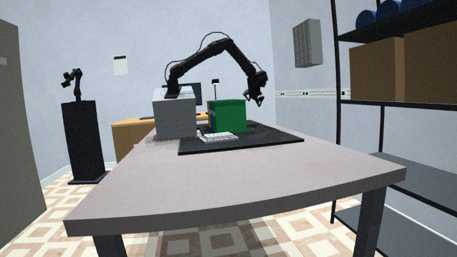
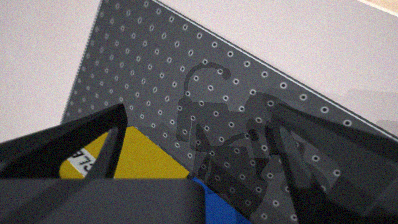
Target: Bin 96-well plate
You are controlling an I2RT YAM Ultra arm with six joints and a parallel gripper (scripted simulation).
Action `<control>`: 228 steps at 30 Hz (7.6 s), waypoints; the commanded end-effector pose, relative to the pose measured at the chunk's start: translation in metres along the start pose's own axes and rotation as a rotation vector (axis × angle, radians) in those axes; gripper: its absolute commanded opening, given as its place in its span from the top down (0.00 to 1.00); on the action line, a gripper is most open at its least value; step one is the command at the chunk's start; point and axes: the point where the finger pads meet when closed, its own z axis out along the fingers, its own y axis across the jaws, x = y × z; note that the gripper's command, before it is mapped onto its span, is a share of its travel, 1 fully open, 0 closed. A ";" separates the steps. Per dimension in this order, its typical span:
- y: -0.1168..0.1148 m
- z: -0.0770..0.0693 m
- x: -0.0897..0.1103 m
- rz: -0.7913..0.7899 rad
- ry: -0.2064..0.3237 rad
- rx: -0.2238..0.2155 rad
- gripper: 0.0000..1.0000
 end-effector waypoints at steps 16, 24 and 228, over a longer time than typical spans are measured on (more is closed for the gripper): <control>0.002 -0.005 -0.009 -0.010 -0.019 0.002 0.00; -0.023 -0.036 -0.002 0.003 -0.028 0.084 0.00; -0.127 -0.320 0.358 0.296 0.404 0.486 0.00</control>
